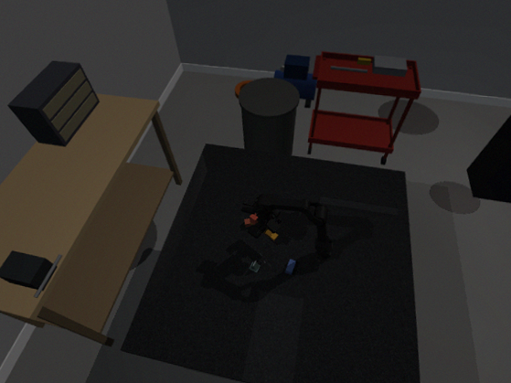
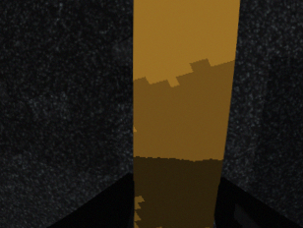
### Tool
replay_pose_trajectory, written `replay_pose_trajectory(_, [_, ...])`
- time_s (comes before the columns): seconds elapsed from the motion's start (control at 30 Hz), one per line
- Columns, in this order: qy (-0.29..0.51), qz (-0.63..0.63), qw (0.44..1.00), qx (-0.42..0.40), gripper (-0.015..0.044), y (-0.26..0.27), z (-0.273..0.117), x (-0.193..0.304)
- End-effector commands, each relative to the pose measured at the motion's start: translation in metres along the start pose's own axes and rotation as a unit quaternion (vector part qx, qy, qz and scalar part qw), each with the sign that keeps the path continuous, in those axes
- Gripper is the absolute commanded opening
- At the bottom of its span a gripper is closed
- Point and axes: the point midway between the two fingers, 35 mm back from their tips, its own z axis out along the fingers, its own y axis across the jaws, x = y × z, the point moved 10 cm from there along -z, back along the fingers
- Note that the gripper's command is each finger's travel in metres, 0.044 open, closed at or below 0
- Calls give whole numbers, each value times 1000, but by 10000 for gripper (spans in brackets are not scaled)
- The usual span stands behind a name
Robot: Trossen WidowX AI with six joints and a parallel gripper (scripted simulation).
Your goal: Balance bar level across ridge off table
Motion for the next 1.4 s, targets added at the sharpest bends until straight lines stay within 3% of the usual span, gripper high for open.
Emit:
replay_pose_trajectory(0.0, [0, -5, 1000, 1, 0, -11, 0, -2])
replay_pose_trajectory(1.37, [-4, -106, 994, 9, 0, -139, -2, -81])
